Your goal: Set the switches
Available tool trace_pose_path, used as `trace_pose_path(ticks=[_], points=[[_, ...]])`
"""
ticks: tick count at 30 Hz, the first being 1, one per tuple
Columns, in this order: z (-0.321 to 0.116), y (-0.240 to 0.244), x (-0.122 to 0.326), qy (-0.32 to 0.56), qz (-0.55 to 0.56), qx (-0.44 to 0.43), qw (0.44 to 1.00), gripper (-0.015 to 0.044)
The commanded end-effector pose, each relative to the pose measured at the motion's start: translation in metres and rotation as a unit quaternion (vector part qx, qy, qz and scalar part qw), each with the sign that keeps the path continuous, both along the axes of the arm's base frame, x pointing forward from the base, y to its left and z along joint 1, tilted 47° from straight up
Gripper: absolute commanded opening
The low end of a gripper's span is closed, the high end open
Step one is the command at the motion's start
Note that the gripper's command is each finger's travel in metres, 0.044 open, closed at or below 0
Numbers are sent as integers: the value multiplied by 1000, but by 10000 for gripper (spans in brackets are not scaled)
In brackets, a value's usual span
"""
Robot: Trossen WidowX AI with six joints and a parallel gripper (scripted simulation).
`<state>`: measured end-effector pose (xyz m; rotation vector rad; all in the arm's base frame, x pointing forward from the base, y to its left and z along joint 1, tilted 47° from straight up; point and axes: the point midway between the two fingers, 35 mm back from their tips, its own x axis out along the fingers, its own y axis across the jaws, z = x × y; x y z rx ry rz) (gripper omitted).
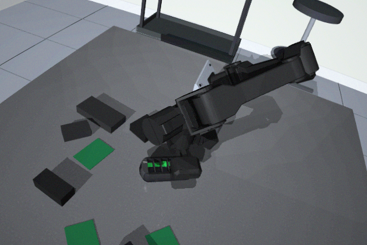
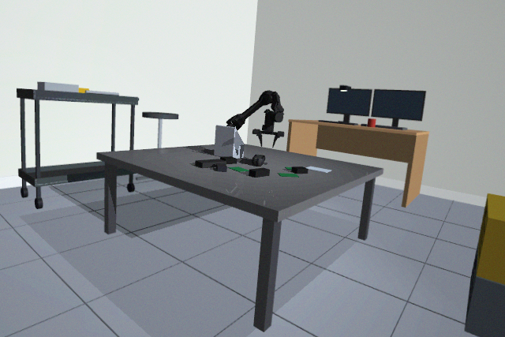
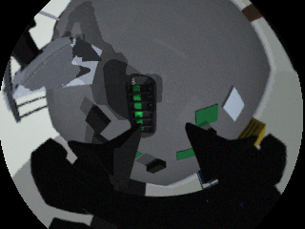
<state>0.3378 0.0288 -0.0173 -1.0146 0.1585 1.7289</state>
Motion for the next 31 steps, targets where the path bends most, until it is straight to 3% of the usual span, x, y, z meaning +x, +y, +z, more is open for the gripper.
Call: trace_pose_path(ticks=[1, 4, 11, 21, 31], points=[[0, 0, 0, 0, 0, 0, 1000, 420], [0, 0, 0, 0, 0, 0, 1000, 440], [54, -56, 2, 0, 0, -1, 1000, 256], [56, -58, 2, 0, 0, 0, 1000, 0], [56, -58, 2, 0, 0, 0, 1000, 0]])
